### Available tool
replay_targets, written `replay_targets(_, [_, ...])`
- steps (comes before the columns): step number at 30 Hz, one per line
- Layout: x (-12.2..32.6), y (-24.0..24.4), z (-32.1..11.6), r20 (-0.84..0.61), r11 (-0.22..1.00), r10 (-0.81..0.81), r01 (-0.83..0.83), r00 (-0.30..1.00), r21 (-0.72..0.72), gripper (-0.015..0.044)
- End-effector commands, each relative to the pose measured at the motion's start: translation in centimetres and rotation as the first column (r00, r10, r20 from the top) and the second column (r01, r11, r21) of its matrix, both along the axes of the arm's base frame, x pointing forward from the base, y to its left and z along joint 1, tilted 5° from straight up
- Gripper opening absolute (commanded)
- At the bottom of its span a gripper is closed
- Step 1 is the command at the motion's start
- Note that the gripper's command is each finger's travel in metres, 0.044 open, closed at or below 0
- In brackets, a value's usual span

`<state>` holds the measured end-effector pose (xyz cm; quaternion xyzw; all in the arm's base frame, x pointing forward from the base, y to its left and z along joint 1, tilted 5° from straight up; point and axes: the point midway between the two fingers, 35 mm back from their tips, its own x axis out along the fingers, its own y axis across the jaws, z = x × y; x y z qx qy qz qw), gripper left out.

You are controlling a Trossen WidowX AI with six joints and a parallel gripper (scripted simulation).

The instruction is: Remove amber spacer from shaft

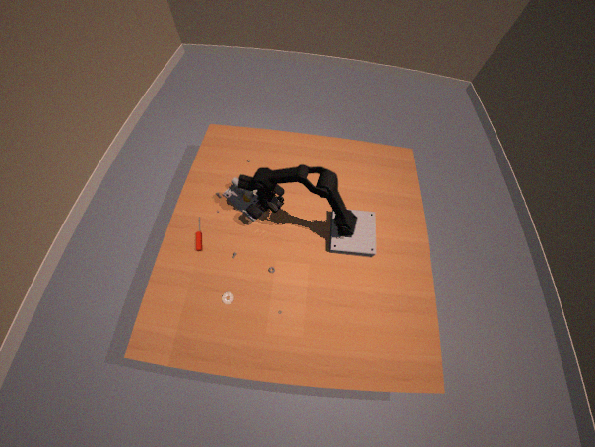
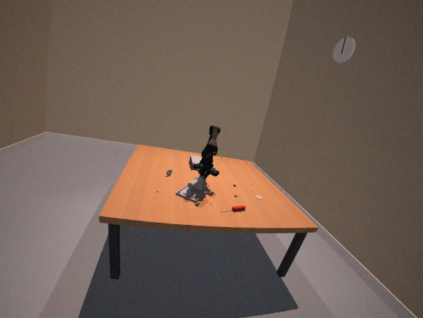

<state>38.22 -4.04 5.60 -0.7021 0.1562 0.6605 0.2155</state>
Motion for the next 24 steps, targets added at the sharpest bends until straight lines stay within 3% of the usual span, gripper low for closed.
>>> replay_targets(1, [-0.03,0.03,-0.02,0.002,1.0,0.0,0.0,1.0,0.0,0.0])
replay_targets(24, [0.15,-0.05,0.05,0.002,1.0,0.0,0.0,1.0,-0.001,0.0])
